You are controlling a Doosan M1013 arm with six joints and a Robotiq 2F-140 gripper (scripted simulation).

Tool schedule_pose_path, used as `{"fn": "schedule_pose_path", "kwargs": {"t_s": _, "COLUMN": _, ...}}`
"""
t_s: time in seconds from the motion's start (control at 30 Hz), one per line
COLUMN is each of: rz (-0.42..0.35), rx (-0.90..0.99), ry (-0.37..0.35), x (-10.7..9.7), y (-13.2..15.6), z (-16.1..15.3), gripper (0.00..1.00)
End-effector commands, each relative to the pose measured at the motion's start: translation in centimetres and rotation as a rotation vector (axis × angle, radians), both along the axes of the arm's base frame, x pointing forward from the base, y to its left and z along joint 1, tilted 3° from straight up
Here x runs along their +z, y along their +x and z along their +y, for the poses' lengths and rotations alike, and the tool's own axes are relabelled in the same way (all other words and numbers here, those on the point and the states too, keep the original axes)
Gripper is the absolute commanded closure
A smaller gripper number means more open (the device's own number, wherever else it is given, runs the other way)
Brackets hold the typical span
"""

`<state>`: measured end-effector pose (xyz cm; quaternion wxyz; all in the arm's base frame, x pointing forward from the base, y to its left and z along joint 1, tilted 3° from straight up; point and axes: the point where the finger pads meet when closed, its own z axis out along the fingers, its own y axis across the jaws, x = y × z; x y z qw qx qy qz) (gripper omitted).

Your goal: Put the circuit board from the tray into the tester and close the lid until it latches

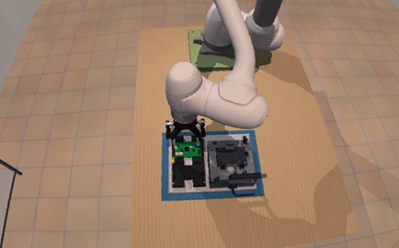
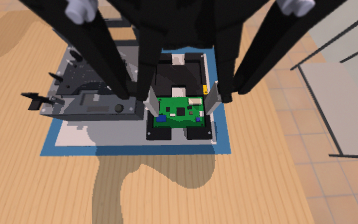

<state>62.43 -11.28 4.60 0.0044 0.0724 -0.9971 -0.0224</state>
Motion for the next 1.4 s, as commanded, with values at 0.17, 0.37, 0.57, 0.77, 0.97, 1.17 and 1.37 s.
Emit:
{"fn": "schedule_pose_path", "kwargs": {"t_s": 0.17, "rz": 0.000, "rx": 0.000, "ry": 0.000, "x": 0.01, "y": 0.03, "z": 0.03, "gripper": 0.42}}
{"fn": "schedule_pose_path", "kwargs": {"t_s": 0.37, "rz": 0.000, "rx": 0.000, "ry": 0.000, "x": 0.02, "y": 0.11, "z": 0.12, "gripper": 0.42}}
{"fn": "schedule_pose_path", "kwargs": {"t_s": 0.57, "rz": 0.000, "rx": 0.000, "ry": 0.000, "x": 0.02, "y": 0.20, "z": 0.21, "gripper": 0.42}}
{"fn": "schedule_pose_path", "kwargs": {"t_s": 0.77, "rz": 0.000, "rx": 0.000, "ry": 0.000, "x": 0.02, "y": 0.36, "z": 0.37, "gripper": 0.42}}
{"fn": "schedule_pose_path", "kwargs": {"t_s": 0.97, "rz": 0.000, "rx": 0.000, "ry": 0.000, "x": 0.03, "y": 0.49, "z": 0.50, "gripper": 0.42}}
{"fn": "schedule_pose_path", "kwargs": {"t_s": 1.17, "rz": 0.000, "rx": 0.000, "ry": 0.000, "x": 0.03, "y": 0.58, "z": 0.60, "gripper": 0.42}}
{"fn": "schedule_pose_path", "kwargs": {"t_s": 1.37, "rz": 0.000, "rx": 0.000, "ry": 0.000, "x": 0.03, "y": 0.64, "z": 0.66, "gripper": 0.42}}
